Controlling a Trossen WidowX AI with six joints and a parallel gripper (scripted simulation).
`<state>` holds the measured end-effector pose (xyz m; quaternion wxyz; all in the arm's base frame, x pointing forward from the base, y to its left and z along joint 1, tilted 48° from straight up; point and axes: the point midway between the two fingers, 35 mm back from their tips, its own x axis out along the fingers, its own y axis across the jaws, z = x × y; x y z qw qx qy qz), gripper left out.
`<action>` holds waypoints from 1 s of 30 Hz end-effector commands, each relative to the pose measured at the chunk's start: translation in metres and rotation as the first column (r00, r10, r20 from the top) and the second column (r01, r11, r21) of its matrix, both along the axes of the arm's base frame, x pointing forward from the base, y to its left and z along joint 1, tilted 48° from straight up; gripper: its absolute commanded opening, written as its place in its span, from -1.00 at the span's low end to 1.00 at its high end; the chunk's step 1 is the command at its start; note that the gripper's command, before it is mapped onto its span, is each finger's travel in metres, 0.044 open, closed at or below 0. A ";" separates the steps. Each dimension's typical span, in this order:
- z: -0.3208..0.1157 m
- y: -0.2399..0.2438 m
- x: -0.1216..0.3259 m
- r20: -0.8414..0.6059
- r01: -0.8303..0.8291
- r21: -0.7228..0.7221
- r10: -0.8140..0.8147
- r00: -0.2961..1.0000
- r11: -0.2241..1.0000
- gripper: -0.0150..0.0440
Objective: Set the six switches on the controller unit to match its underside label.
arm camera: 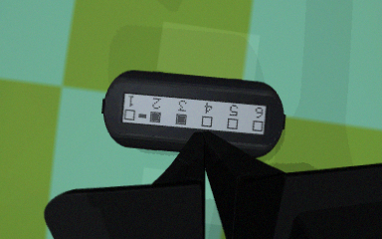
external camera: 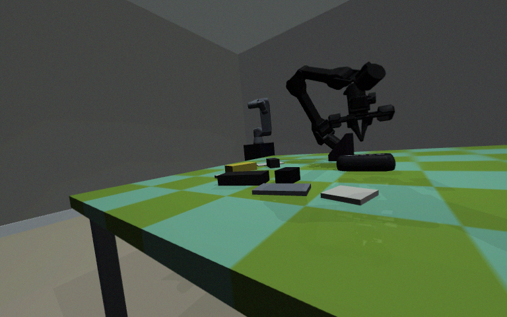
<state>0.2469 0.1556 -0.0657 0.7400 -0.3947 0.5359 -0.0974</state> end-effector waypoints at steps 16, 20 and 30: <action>-0.001 0.003 0.002 -0.056 -0.043 -0.035 0.041 0.998 0.998 -0.14; -0.011 0.013 0.007 -0.268 -0.202 -0.124 0.163 0.949 0.971 0.22; -0.035 0.032 0.017 -0.751 -0.592 -0.106 0.326 0.574 0.799 1.00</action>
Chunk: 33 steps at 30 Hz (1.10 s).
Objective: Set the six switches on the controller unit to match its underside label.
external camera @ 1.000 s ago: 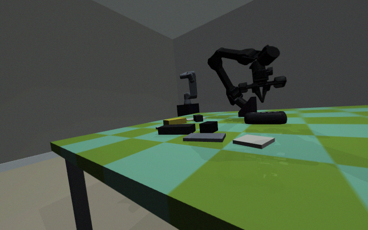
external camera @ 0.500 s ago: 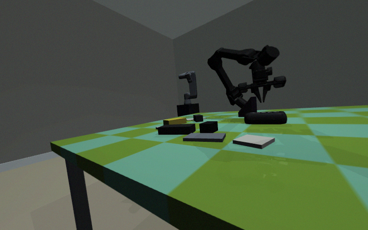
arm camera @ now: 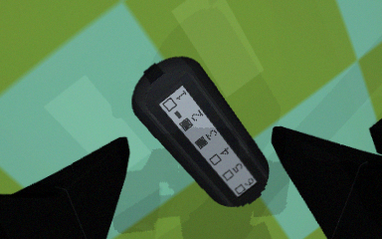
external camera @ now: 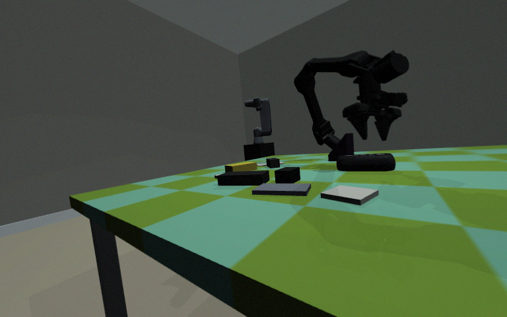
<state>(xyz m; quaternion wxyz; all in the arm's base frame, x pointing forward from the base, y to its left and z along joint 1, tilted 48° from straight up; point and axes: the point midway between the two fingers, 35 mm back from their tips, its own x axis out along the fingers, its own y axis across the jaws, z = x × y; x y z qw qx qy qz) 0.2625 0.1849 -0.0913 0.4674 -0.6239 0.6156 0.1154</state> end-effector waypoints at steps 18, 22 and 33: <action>-0.028 0.006 0.005 -0.507 -0.318 -0.063 0.244 0.827 0.946 1.00; -0.033 0.002 0.006 -0.507 -0.316 -0.064 0.242 0.827 0.947 1.00; -0.045 -0.011 0.007 -0.507 -0.317 -0.064 0.243 0.827 0.946 1.00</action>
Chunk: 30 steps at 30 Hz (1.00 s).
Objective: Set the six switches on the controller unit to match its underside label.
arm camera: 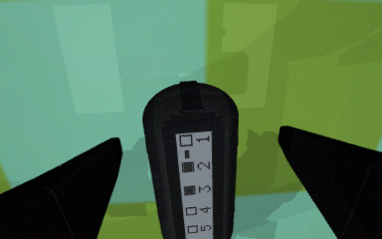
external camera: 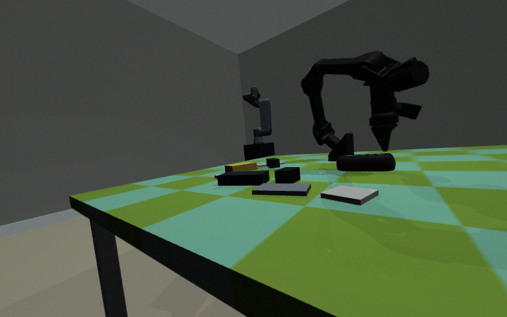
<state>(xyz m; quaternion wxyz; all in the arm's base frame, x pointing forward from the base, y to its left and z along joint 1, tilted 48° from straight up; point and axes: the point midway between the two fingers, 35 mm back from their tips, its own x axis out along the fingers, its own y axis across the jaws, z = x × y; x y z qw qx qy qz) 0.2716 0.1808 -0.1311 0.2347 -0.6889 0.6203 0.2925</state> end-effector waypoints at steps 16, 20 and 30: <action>-0.023 -0.027 -0.001 -0.011 -0.005 -0.014 0.005 1.000 1.000 1.00; -0.025 -0.030 -0.001 -0.011 -0.005 -0.015 0.005 1.000 1.000 1.00; -0.025 -0.030 -0.001 -0.011 -0.005 -0.015 0.005 1.000 1.000 0.61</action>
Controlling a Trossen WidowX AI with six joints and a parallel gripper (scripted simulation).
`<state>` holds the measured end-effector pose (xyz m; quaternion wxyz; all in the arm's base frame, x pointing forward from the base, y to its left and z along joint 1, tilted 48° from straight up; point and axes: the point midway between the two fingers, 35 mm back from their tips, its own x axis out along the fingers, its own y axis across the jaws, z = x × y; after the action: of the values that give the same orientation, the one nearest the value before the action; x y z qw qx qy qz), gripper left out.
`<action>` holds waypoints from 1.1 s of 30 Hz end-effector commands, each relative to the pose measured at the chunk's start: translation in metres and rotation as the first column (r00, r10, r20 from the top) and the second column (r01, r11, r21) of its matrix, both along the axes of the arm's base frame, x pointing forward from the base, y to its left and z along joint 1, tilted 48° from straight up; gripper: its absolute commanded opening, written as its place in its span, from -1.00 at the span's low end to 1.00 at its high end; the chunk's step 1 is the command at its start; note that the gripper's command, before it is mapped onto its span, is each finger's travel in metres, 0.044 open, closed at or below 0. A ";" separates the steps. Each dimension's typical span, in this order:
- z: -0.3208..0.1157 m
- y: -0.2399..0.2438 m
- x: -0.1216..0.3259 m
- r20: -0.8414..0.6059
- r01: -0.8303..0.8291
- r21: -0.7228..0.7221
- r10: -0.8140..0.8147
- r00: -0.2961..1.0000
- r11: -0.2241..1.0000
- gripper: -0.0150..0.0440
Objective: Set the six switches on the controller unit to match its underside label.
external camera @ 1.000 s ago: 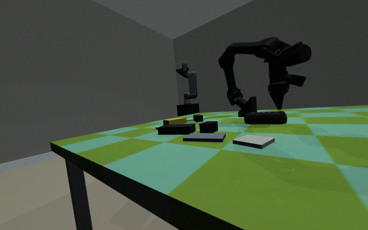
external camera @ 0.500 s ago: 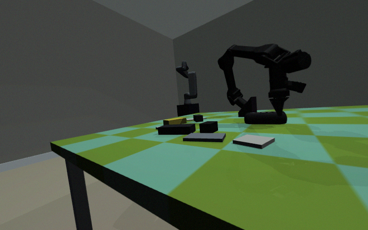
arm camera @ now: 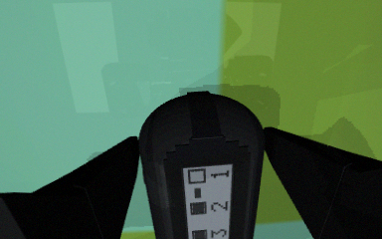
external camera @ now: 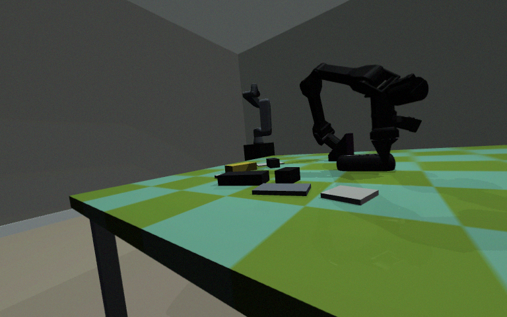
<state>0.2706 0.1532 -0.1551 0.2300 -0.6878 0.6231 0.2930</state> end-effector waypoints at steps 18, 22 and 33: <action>0.004 0.001 0.000 -0.002 -0.007 -0.008 0.007 1.000 1.000 0.65; 0.007 0.003 0.000 -0.002 -0.007 -0.008 0.007 1.000 1.000 0.65; 0.013 0.006 0.000 -0.002 -0.007 -0.007 0.007 1.000 1.000 0.65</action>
<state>0.2683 0.1544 -0.1481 0.2177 -0.6904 0.6243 0.2936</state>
